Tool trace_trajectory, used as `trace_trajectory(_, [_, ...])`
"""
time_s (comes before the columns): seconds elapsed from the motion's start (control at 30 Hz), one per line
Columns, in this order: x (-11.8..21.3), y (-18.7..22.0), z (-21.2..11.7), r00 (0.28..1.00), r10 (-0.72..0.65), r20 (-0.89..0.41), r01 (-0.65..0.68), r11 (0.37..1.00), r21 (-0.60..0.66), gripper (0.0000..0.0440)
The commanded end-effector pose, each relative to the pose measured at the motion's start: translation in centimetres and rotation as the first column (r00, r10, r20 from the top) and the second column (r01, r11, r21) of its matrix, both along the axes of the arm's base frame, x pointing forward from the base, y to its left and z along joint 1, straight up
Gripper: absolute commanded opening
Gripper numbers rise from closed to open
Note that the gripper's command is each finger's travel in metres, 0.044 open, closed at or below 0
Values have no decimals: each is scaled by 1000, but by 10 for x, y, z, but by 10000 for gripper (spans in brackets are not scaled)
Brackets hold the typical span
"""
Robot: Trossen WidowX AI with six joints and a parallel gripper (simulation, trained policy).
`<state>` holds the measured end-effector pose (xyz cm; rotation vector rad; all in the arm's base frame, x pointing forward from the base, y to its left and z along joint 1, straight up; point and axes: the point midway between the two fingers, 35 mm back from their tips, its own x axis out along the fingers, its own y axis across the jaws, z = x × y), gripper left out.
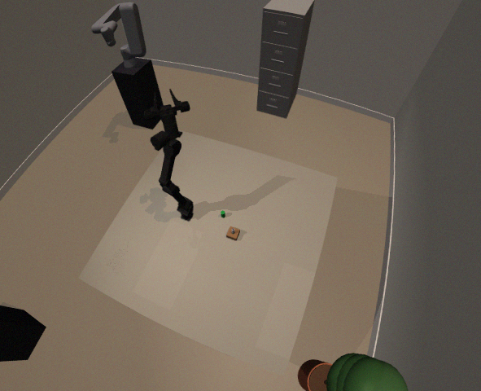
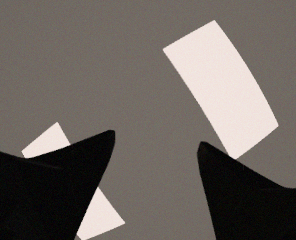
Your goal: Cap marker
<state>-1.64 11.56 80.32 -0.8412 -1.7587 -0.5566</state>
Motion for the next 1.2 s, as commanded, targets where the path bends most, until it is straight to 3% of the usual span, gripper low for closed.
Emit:
trace_trajectory(0.0, [0,5,-3,1000,6,-4,-6,999,-50,291])
trace_trajectory(0.57, [0,28,-25,998,33,-49,-46,960,-277,300])
trace_trajectory(1.17, [1,55,-59,993,50,-106,-97,863,-496,301])
